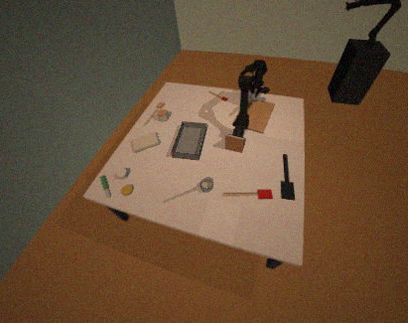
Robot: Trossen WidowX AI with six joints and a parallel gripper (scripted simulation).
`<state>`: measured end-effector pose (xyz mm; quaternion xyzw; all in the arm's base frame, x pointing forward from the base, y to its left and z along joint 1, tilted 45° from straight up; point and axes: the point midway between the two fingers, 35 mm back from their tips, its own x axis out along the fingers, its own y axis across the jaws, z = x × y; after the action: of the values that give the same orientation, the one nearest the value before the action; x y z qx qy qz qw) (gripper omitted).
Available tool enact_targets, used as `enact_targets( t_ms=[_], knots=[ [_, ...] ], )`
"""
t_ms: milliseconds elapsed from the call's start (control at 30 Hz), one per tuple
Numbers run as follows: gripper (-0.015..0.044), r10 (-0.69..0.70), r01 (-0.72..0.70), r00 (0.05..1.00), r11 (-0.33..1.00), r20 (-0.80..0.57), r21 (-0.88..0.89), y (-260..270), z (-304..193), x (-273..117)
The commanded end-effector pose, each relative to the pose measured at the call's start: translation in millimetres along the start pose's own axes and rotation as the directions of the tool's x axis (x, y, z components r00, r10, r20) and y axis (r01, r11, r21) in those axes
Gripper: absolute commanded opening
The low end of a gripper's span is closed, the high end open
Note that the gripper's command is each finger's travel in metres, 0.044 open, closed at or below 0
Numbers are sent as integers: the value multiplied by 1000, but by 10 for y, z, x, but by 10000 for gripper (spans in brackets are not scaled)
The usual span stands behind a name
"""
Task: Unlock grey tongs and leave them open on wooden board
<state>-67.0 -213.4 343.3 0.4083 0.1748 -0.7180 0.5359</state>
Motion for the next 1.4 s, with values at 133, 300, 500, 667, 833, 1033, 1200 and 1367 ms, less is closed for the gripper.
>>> enact_targets(
  t_ms=[133,300,500,667,833,1033,1200,1367],
  knots=[
    [-150,0,6,997,997,75,-80,-125,72,-168],
    [-150,-10,26,993,991,117,-132,-218,105,-259],
    [-150,-16,38,990,987,138,-159,-262,120,-305],
    [-150,-16,39,990,987,141,-158,-263,122,-305],
    [-150,-19,46,979,990,203,-133,-286,159,-304],
    [-150,-21,53,949,994,315,-95,-322,221,-311],
    [-150,-23,54,914,996,404,-66,-351,261,-327],
    [-150,-23,51,872,998,488,-43,-375,290,-351]
  ],
)
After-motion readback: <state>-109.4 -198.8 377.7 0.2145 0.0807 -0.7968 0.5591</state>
